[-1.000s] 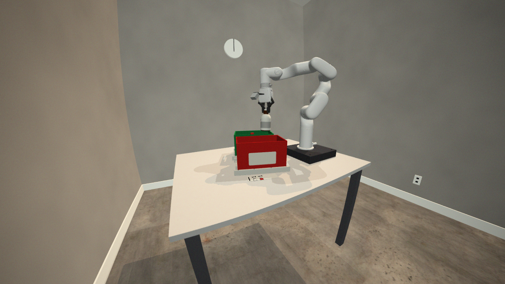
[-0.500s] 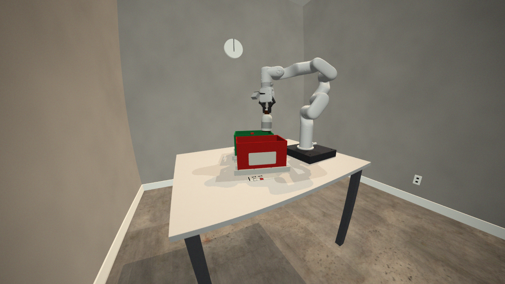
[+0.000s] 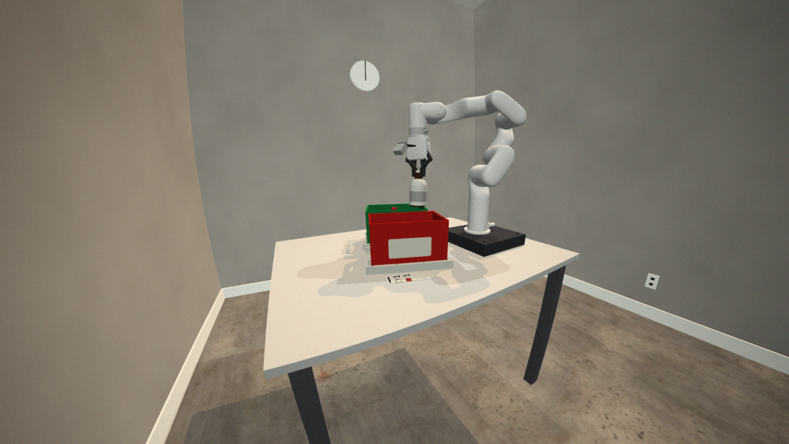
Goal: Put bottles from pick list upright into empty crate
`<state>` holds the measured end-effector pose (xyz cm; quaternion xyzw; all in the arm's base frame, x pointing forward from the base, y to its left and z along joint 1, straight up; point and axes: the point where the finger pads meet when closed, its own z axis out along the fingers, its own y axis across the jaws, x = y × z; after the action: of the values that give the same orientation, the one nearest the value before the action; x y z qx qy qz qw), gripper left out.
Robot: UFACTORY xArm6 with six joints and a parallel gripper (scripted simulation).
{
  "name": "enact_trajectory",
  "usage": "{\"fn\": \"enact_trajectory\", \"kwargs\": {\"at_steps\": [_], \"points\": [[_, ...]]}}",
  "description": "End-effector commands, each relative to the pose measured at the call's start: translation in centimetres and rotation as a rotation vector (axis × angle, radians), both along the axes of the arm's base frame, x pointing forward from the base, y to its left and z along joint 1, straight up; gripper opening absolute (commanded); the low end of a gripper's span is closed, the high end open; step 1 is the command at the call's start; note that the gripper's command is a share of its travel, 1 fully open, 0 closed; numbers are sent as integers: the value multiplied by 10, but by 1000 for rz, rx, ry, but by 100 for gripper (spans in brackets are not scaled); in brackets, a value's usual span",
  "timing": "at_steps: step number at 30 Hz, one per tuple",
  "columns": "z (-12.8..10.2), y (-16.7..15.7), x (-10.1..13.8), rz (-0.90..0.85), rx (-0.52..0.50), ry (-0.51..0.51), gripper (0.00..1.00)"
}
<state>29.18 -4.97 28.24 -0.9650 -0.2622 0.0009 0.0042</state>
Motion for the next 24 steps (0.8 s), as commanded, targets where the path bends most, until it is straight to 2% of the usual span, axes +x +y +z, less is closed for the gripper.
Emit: {"fn": "enact_trajectory", "kwargs": {"at_steps": [1,24], "points": [[2,5,2,0,-1,-4,0],[2,47,9,0,-1,-4,0]]}}
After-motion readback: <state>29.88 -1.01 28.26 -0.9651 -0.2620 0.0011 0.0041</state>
